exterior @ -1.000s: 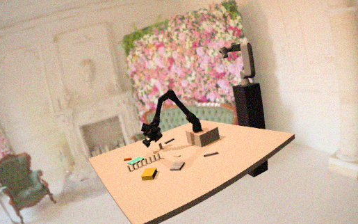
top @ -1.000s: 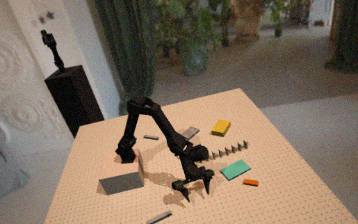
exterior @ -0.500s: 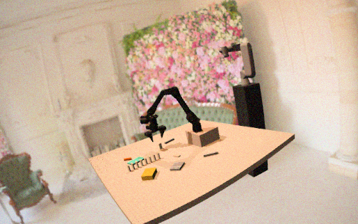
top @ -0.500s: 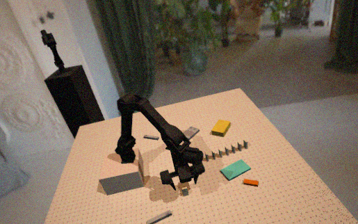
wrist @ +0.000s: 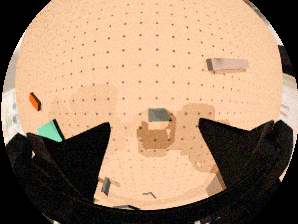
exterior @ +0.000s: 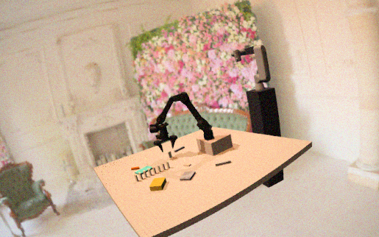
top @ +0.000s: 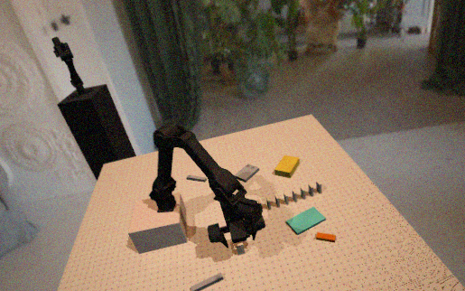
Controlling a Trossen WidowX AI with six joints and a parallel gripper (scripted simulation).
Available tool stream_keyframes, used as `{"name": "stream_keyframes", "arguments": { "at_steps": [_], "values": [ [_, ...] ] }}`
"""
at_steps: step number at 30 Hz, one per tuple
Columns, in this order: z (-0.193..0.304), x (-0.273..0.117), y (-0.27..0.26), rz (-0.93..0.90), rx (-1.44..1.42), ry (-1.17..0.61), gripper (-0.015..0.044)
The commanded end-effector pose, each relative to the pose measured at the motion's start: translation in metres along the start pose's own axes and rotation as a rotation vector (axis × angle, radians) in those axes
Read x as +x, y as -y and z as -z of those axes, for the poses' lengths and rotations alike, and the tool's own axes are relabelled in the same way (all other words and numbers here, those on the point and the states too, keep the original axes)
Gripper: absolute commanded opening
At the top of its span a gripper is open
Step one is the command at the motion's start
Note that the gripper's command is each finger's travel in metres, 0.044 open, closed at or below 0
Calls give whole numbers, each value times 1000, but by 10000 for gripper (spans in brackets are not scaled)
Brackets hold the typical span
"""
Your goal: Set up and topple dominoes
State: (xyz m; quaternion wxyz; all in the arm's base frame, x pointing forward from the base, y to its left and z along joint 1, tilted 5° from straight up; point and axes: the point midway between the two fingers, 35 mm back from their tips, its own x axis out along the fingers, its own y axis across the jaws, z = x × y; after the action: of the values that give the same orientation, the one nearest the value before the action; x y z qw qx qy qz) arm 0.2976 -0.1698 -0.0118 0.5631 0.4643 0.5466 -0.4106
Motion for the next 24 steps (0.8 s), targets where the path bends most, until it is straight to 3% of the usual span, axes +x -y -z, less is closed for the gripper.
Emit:
{"name": "stream_keyframes", "arguments": {
  "at_steps": [1,18,24],
  "values": [
    [6,21,6,18,7,-23,440],
    [7,36,6,18,7,-23,440],
    [7,36,6,18,7,-23,282]
  ]
}}
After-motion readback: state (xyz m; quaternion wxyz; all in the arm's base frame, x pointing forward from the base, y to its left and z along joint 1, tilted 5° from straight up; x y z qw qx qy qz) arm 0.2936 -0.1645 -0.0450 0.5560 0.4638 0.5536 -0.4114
